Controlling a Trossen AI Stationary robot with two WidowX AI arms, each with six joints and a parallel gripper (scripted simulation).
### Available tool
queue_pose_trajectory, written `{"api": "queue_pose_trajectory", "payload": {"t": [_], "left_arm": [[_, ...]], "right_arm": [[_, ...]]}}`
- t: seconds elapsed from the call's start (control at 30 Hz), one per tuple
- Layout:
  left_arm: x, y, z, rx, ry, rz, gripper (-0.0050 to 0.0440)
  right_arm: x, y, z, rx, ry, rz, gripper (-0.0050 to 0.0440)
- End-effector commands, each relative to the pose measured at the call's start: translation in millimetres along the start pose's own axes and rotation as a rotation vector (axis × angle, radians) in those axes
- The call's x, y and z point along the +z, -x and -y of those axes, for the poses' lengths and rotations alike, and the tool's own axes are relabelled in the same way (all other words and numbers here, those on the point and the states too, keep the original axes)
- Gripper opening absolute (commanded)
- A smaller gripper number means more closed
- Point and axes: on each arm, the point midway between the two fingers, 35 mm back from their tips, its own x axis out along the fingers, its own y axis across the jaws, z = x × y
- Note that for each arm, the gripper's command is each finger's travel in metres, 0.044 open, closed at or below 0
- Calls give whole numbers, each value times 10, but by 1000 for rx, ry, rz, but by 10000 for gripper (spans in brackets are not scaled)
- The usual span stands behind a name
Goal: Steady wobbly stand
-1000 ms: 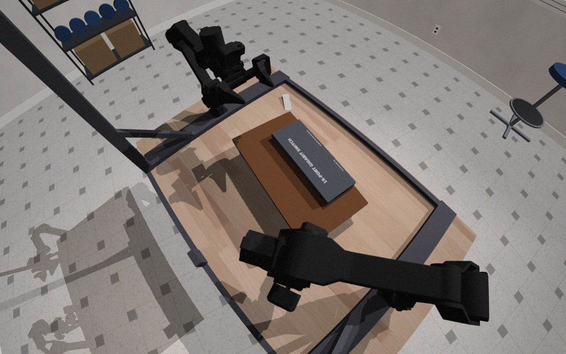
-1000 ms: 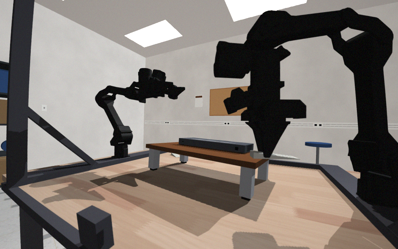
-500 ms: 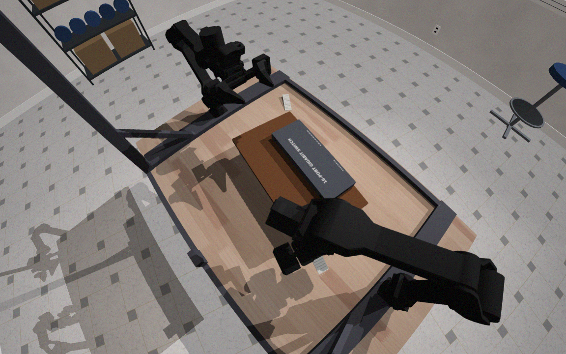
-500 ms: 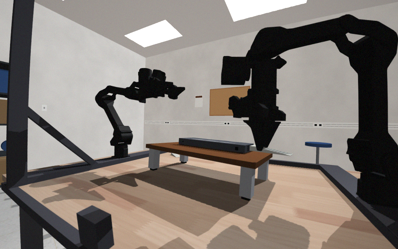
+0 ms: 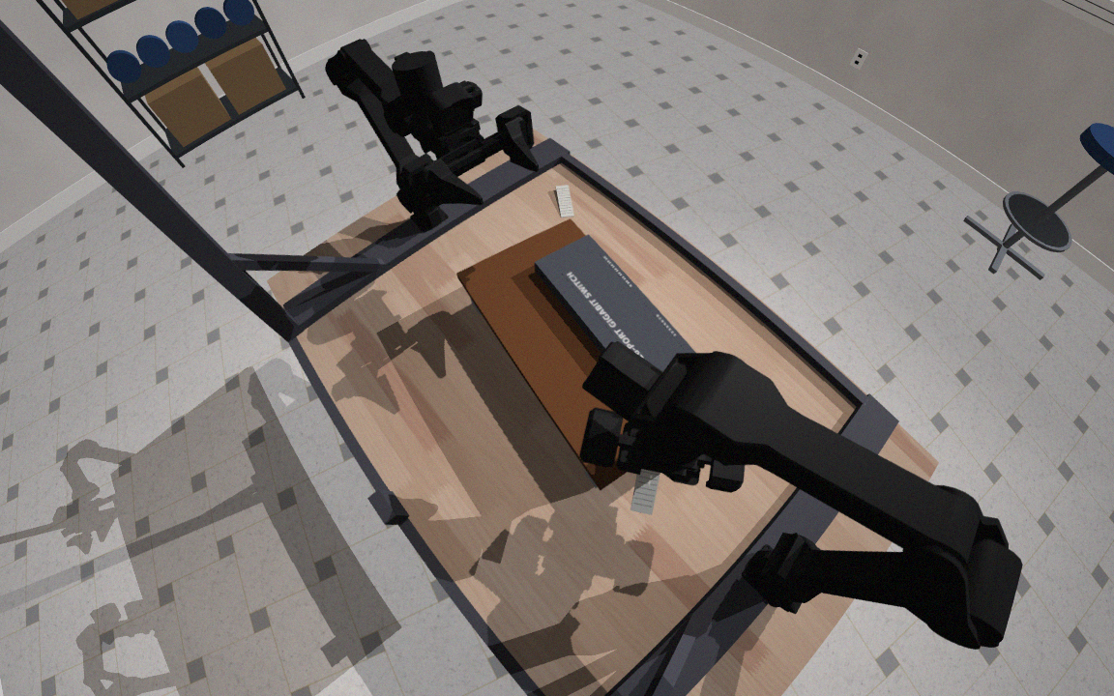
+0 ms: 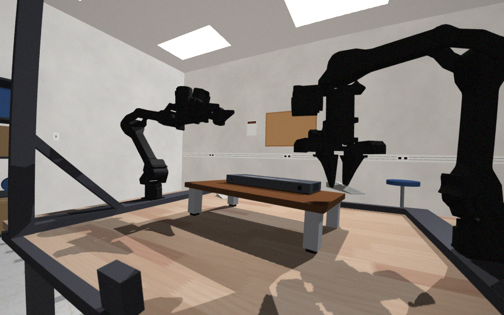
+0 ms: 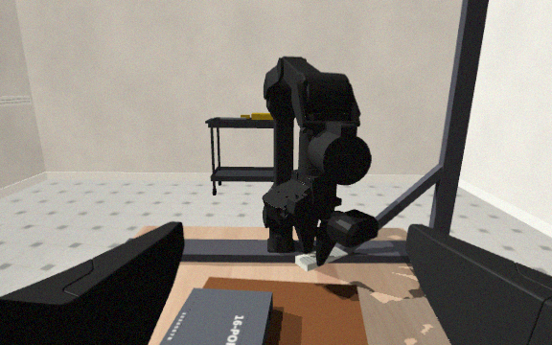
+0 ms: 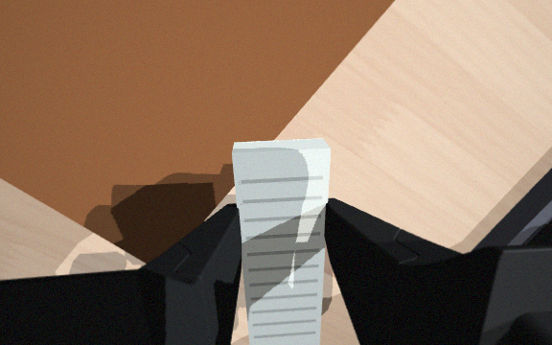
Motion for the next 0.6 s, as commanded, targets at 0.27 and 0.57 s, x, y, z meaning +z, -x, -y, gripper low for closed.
{"api": "queue_pose_trajectory", "payload": {"t": [0.27,0.57], "left_arm": [[175,29,-13,3,-1,43,400],[175,29,-13,3,-1,43,400]], "right_arm": [[261,33,344,28,-561,15,-50],[361,14,527,30,-847,14,-50]]}}
